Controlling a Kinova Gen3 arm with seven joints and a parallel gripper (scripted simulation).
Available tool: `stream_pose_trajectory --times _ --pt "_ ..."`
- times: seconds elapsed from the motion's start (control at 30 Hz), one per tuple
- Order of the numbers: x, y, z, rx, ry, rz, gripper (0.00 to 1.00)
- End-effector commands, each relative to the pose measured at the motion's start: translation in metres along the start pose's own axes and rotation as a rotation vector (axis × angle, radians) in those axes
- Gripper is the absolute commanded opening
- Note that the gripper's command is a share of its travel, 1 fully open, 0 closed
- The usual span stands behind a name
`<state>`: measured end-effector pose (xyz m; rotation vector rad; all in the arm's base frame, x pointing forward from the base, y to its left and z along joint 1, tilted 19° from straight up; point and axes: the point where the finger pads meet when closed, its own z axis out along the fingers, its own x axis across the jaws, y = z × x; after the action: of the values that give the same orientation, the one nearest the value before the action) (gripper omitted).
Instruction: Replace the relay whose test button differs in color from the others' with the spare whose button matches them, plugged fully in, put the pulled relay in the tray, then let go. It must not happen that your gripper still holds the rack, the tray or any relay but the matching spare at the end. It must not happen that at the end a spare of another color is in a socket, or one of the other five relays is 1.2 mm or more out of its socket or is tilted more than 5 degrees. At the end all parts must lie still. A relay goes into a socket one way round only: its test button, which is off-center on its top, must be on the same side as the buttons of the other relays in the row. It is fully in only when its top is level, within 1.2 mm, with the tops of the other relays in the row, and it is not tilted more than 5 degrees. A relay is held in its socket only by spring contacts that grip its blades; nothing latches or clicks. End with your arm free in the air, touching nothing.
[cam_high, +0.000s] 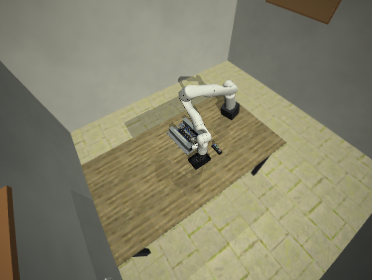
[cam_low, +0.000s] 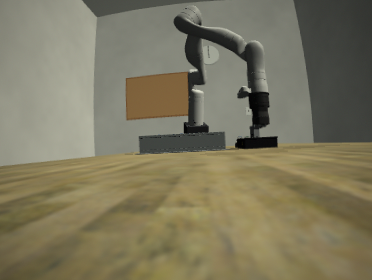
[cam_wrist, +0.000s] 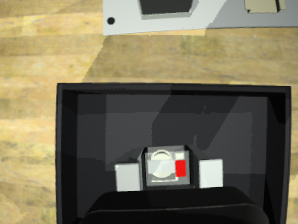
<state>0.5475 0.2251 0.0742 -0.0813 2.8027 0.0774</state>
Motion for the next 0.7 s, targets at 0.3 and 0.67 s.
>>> stream_pose_trajectory --times 0.3,0.67 --pt "0.0089 0.0051 0.0054 -0.009 0.016 -0.004 0.00" --pt "0.0062 0.0040 0.0020 -0.008 0.009 -0.002 0.00"
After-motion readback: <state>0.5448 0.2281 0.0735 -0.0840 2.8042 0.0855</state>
